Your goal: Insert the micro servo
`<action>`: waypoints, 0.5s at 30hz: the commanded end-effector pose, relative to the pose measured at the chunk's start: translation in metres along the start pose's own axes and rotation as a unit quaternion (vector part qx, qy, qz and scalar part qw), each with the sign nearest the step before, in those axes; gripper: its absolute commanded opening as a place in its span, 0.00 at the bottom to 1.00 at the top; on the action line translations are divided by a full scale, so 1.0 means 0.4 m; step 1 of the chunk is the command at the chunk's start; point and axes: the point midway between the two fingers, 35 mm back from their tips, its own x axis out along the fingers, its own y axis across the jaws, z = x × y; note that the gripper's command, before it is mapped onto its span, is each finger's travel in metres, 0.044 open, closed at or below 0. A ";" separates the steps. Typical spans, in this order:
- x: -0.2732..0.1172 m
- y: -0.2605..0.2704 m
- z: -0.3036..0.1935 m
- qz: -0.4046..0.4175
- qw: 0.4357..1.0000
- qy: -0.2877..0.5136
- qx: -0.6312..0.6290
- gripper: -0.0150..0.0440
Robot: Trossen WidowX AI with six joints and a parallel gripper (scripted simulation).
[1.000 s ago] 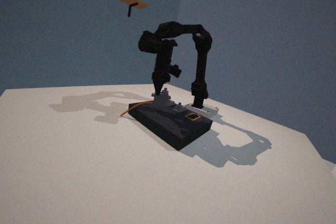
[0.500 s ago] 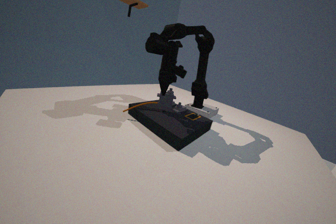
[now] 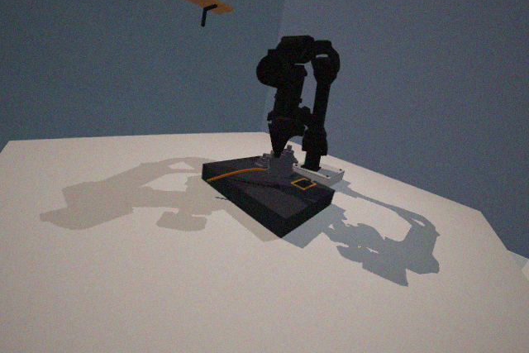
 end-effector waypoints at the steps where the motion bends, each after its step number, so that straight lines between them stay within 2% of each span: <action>1: 0.002 -0.038 0.033 0.000 1.000 0.000 0.002 0.25; 10: 0.001 -0.088 0.082 -0.001 1.000 -0.001 0.004 0.25; 15: 0.001 -0.088 0.082 -0.001 0.998 -0.001 0.060 0.25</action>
